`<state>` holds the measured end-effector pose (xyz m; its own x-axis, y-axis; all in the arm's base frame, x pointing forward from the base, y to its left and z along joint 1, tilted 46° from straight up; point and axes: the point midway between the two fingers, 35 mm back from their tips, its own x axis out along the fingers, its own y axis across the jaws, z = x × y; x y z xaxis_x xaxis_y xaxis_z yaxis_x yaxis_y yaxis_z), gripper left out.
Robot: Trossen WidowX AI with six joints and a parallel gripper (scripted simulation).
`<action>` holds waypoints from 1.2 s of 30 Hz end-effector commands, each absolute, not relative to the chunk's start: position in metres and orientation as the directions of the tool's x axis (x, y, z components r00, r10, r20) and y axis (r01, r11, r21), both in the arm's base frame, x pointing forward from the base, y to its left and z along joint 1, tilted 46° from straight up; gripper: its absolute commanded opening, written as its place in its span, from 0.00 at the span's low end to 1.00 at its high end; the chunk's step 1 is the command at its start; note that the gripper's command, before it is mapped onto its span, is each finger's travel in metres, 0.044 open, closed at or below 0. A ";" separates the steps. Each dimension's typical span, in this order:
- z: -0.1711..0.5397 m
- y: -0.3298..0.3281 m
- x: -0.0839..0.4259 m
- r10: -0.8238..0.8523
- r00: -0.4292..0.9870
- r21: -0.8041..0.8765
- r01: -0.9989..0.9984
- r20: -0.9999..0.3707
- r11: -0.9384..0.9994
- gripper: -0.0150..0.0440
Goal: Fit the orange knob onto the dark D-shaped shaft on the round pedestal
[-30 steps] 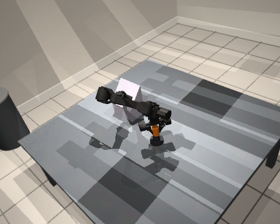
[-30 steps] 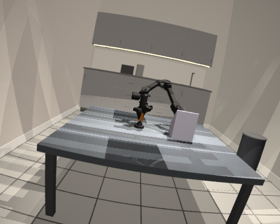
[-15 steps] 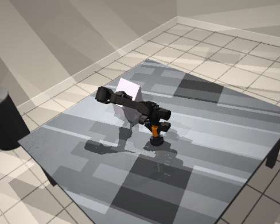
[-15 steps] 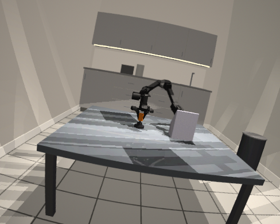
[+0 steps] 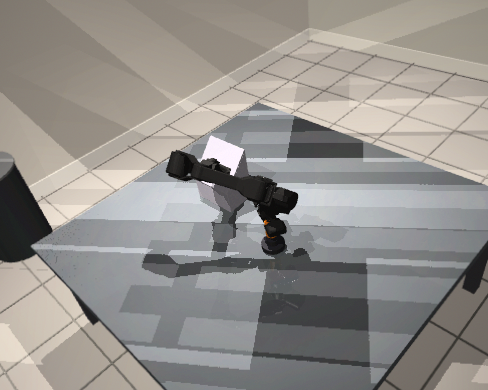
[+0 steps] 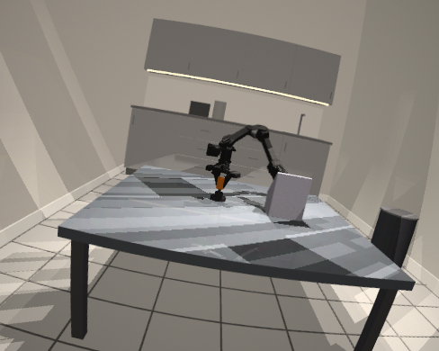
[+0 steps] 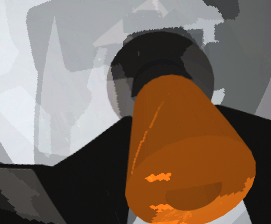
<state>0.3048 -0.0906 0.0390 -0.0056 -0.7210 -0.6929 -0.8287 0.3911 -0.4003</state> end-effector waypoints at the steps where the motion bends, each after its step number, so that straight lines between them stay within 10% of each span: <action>1: 0.041 -0.088 0.307 -0.722 -0.002 -0.715 -0.142 -0.692 0.685 0.25; 10: 0.038 -0.086 0.306 -0.722 -0.002 -0.701 0.243 -0.692 0.671 0.25; 36: 0.037 -0.089 0.304 -0.722 -0.002 -0.700 0.249 -0.692 0.670 0.25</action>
<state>0.3035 -0.0877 0.0358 -0.0049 -0.7210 -0.6929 0.2378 0.6722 -0.7012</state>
